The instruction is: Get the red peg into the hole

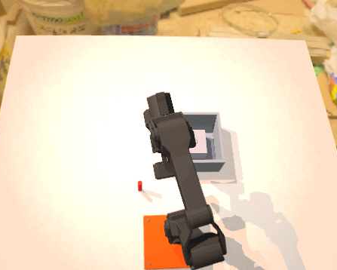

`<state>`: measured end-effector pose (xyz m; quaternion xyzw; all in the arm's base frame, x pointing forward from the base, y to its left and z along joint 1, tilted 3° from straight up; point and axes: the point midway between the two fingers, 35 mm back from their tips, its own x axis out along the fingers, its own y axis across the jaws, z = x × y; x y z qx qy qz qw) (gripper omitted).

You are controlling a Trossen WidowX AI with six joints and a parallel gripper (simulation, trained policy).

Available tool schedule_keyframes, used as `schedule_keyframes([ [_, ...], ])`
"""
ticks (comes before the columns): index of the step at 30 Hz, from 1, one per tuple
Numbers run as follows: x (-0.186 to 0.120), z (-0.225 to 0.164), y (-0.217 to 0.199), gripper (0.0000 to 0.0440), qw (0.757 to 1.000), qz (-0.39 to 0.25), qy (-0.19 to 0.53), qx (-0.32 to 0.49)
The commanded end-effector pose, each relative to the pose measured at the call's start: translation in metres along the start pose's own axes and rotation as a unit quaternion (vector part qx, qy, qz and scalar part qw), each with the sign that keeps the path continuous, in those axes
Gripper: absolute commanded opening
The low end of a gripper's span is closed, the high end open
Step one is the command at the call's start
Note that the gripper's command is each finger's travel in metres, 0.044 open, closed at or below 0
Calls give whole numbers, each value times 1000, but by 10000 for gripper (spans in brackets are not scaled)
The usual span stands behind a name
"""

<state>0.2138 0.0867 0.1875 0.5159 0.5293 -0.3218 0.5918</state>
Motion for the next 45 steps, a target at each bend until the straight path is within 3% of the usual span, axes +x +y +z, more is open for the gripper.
schedule_keyframes([
  [1,13,-6,-15,440,998,-47,-7,-35],
  [11,50,-27,-56,440,974,-173,-22,-144],
  [19,82,-39,-78,440,951,-228,-33,-204],
  [42,181,-45,-97,439,930,-209,-52,-297],
  [45,189,-44,-100,398,928,-210,-51,-303],
])
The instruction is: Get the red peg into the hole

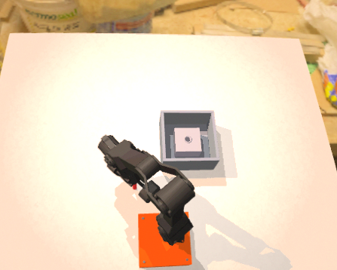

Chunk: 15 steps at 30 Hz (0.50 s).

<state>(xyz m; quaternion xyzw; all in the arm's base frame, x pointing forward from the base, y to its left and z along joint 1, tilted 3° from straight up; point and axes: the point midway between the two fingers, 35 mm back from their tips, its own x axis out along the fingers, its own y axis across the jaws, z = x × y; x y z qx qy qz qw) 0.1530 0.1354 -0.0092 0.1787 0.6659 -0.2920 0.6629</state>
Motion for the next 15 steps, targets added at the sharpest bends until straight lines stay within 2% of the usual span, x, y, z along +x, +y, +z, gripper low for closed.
schedule_keyframes([
  [1,11,0,-1,372,1000,-3,-2,-8],
  [12,27,-2,-4,85,999,-36,6,-8],
  [15,29,-2,-5,20,999,-49,7,-7],
])
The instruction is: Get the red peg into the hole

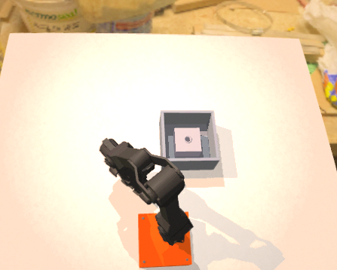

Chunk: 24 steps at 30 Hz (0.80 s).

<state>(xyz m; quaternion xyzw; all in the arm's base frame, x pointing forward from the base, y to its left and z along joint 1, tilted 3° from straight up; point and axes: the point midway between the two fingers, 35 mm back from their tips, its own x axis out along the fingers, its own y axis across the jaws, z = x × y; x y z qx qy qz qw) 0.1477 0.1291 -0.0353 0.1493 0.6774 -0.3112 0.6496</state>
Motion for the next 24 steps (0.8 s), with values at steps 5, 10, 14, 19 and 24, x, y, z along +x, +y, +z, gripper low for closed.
schedule_keyframes([
  [5,-13,9,3,0,1000,-7,-18,-2],
  [10,-32,18,4,0,999,-4,-34,-2],
  [14,-47,26,4,0,999,-2,-47,0],
  [19,-68,37,4,0,998,2,-61,9],
  [24,-87,52,4,0,997,8,-74,28],
])
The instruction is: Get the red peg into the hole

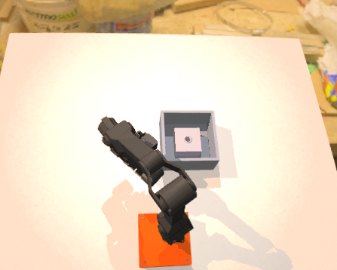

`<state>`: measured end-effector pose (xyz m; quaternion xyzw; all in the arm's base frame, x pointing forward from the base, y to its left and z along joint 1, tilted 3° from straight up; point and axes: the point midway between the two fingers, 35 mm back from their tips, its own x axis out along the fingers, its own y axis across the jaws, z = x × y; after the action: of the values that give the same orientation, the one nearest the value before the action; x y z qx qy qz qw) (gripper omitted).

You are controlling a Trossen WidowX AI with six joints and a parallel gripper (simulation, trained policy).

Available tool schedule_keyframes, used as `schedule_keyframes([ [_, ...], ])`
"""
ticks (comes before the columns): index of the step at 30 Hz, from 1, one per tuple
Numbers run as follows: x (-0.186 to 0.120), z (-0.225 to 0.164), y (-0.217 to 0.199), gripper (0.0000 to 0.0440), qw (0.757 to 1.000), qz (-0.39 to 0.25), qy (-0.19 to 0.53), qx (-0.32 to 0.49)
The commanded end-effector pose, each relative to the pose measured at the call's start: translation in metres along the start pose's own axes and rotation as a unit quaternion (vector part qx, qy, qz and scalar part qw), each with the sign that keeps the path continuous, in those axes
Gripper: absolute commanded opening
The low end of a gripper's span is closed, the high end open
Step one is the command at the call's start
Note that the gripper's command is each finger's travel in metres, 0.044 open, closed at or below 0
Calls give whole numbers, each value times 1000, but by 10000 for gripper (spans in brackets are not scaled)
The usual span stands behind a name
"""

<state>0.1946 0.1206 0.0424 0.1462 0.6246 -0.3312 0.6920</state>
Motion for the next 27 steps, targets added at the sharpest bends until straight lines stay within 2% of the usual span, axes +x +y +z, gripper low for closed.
schedule_keyframes([
  [1,-10,11,1,0,1000,3,-9,11],
  [14,-30,71,-1,0,995,12,-36,90],
  [27,-21,135,-13,0,989,13,-47,141],
])
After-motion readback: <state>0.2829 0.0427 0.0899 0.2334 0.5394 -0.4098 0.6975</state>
